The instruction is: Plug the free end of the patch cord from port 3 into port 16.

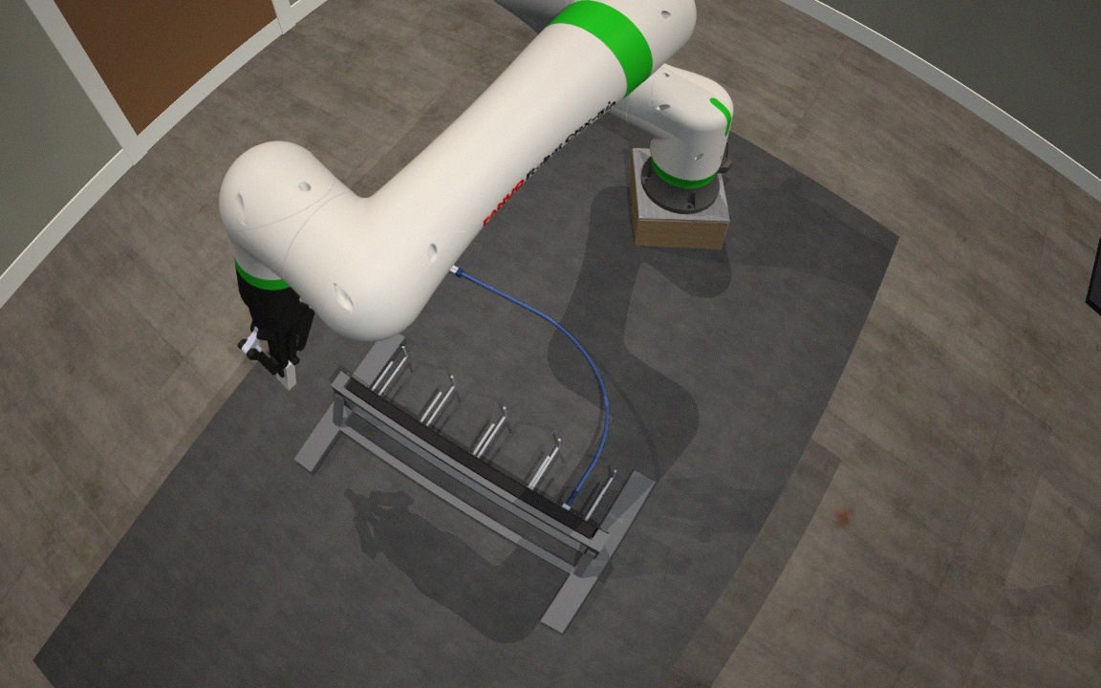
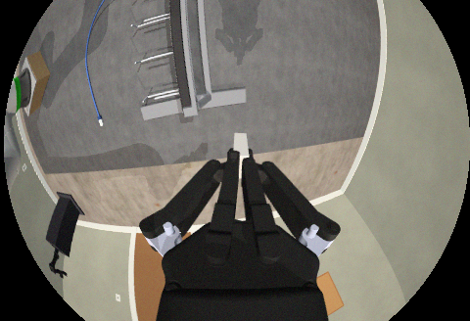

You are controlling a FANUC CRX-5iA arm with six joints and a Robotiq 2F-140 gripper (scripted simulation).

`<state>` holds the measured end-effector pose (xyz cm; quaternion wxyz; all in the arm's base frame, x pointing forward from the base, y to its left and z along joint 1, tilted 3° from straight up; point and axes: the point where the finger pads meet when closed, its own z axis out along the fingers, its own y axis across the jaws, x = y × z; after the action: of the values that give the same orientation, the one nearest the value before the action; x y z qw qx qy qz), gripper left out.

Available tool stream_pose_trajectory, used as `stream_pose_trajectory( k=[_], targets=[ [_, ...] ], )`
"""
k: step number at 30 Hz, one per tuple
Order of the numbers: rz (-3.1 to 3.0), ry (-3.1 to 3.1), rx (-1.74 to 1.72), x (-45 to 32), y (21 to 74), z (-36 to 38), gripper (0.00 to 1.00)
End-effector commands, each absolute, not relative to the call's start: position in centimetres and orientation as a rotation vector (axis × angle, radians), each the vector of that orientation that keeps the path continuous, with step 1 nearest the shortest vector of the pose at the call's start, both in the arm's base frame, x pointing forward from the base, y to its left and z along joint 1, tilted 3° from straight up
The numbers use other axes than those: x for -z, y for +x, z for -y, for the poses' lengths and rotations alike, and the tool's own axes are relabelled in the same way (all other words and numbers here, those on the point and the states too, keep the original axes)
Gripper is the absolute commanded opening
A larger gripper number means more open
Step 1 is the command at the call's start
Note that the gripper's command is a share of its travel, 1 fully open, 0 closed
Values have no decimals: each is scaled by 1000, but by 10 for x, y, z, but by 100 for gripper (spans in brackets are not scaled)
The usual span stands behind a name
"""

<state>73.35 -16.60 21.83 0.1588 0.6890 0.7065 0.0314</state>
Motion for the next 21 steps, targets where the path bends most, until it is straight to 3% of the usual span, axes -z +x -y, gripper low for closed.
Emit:
stream_pose_trajectory(
  k=[1, 21],
  targets=[
    [-1975, 1980, -106, -237, 769, 153, 0],
    [-1758, 2018, -237, -301, 868, 79, 0]
  ],
)
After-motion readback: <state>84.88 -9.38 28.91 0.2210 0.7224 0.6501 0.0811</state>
